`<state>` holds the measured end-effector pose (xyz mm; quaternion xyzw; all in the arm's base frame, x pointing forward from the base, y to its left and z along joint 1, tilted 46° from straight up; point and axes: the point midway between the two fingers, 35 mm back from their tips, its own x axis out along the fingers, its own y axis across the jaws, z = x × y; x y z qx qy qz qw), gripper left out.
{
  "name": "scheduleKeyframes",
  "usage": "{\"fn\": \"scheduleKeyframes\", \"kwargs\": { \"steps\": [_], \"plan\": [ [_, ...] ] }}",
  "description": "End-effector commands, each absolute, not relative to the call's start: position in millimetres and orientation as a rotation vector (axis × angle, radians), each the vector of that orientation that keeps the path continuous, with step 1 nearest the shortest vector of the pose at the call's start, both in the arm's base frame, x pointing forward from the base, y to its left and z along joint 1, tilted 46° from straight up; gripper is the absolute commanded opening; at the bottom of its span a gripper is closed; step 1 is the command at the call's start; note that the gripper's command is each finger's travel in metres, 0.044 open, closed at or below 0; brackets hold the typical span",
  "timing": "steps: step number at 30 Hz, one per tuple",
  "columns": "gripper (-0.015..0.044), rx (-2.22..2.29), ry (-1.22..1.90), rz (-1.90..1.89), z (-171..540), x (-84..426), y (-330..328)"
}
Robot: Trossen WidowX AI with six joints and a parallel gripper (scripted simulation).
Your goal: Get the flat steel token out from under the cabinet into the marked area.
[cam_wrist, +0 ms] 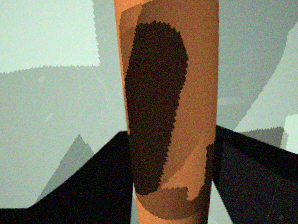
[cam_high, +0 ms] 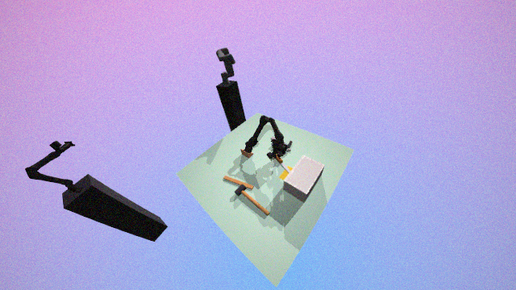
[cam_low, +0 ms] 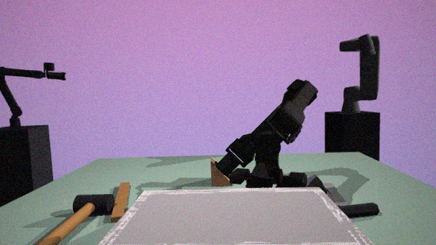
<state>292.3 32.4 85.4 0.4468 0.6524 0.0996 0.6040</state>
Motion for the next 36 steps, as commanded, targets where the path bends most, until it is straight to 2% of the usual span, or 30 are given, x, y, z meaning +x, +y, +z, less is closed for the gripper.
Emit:
{"fn": "scheduleKeyframes", "kwargs": {
  "steps": [1, 36],
  "plan": [
    [0.0, 1.034, 1.512, 0.231, 87, 287, 36],
    [0.0, 1.035, 1.512, 0.23, 95, 259, 48]
  ]
}}
